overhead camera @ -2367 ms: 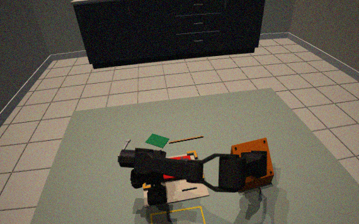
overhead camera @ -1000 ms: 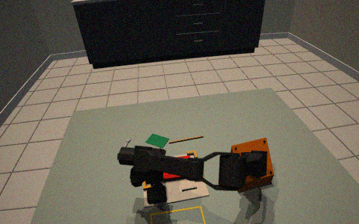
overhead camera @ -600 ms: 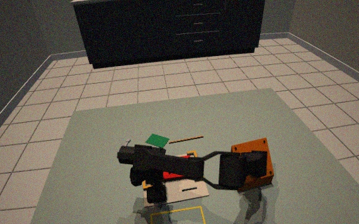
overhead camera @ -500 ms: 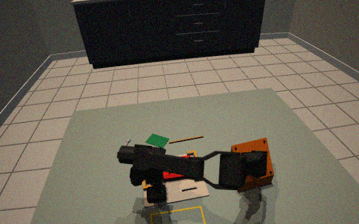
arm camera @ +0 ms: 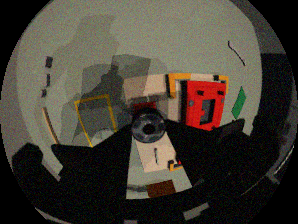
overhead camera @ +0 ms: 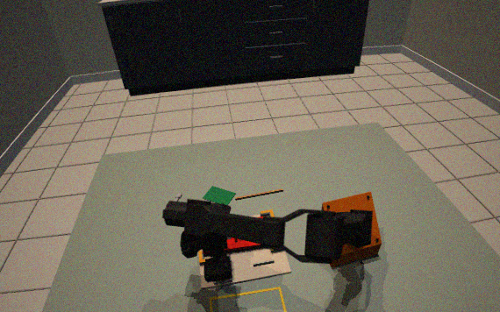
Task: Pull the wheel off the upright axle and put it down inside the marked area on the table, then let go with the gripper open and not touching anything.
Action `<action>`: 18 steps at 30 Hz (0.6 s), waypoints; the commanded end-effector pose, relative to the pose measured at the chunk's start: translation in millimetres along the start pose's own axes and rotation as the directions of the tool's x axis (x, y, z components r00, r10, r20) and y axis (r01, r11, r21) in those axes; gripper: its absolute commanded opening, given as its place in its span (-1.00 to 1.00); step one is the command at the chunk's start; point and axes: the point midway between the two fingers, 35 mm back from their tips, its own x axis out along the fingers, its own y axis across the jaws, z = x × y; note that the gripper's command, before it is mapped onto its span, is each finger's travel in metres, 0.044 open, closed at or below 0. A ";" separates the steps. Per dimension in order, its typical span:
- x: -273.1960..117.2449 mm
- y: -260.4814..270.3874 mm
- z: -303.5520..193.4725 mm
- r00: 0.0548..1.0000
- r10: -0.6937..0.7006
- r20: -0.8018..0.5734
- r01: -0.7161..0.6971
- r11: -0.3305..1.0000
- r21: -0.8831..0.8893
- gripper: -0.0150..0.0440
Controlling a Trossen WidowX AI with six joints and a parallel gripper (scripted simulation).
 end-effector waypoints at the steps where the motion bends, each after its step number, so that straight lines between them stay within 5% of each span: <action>1: -3.9 -1.1 0.9 1.000 -0.006 0.004 0.006 1.000 -0.002 -0.49; 18: -9.5 -1.2 0.8 1.000 -0.005 0.005 0.005 1.000 -0.001 -0.49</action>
